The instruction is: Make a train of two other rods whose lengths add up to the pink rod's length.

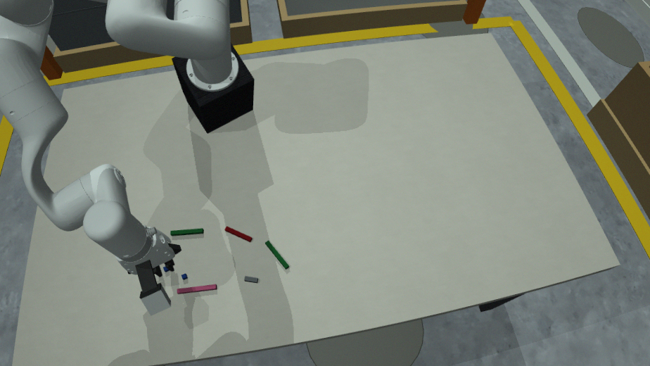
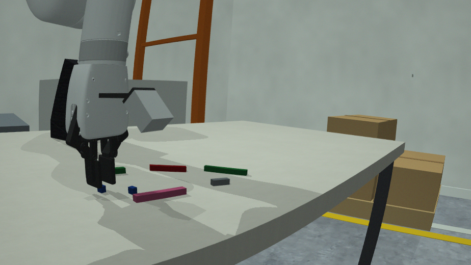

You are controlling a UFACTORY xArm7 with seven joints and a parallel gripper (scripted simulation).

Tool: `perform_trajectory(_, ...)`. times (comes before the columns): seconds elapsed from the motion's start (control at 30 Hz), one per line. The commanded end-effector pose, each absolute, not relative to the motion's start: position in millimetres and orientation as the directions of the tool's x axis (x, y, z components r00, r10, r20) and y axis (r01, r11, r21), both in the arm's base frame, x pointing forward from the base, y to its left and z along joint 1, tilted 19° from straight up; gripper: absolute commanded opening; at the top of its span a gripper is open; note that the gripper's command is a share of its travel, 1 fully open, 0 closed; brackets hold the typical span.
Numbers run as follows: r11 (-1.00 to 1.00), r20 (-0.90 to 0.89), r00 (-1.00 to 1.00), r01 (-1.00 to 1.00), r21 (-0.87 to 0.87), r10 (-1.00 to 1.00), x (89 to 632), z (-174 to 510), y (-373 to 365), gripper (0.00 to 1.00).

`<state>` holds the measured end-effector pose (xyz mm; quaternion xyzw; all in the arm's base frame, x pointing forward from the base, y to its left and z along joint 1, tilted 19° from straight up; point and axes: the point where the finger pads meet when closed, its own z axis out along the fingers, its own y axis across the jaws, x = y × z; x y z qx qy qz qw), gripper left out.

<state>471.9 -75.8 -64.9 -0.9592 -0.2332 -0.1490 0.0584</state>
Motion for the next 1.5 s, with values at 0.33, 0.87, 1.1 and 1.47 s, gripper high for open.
perform_trajectory(0.33, -0.885, 0.315, 0.846, 0.465, -0.041, 0.43, 475.4, -73.1, -74.5, 0.24)
perform_trajectory(0.87, -0.885, 0.315, 0.846, 0.465, -0.041, 0.43, 475.7, -74.2, -74.2, 0.24)
perform_trajectory(1.1, -0.885, 0.315, 0.846, 0.465, -0.041, 0.43, 475.7, -74.2, -74.2, 0.24)
perform_trajectory(1.47, -0.885, 0.315, 0.846, 0.465, -0.041, 0.43, 475.7, -74.2, -74.2, 0.24)
